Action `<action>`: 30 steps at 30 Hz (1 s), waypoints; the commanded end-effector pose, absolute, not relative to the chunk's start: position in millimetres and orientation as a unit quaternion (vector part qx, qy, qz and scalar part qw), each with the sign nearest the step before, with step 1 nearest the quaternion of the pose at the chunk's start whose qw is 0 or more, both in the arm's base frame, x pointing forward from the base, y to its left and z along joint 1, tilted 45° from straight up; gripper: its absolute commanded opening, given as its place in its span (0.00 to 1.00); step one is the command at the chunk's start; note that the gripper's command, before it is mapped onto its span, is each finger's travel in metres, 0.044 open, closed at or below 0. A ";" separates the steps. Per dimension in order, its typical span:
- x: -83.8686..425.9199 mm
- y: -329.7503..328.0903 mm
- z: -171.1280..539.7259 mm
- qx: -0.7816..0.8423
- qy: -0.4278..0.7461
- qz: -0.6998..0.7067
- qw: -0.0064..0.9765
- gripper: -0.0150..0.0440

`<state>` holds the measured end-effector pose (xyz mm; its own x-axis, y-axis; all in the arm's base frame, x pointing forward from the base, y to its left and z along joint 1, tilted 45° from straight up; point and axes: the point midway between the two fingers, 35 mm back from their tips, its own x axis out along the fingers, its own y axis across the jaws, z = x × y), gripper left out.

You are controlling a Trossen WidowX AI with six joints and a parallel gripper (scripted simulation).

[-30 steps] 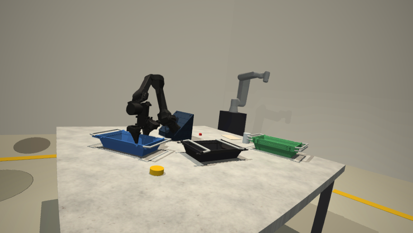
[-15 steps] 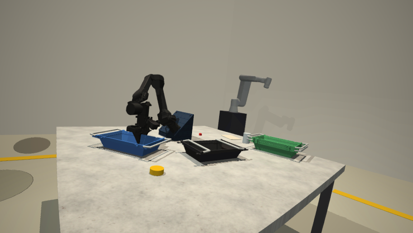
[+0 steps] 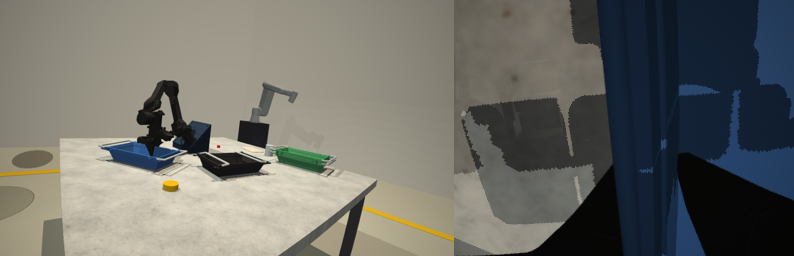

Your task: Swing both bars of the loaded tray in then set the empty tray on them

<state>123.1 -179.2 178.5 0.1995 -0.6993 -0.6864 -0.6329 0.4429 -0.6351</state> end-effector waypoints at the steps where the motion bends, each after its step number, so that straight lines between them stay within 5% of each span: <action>1: 122.7 -178.5 177.1 -0.527 0.633 -0.024 0.566 0.37; 11: 123.0 -174.6 180.0 -0.526 0.633 -0.023 0.568 0.26; 30: 114.6 -134.0 217.3 -0.520 0.635 -0.019 0.571 0.25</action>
<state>119.3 -141.0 211.5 0.1997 -0.6828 -0.7027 -0.6380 0.4537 -0.6222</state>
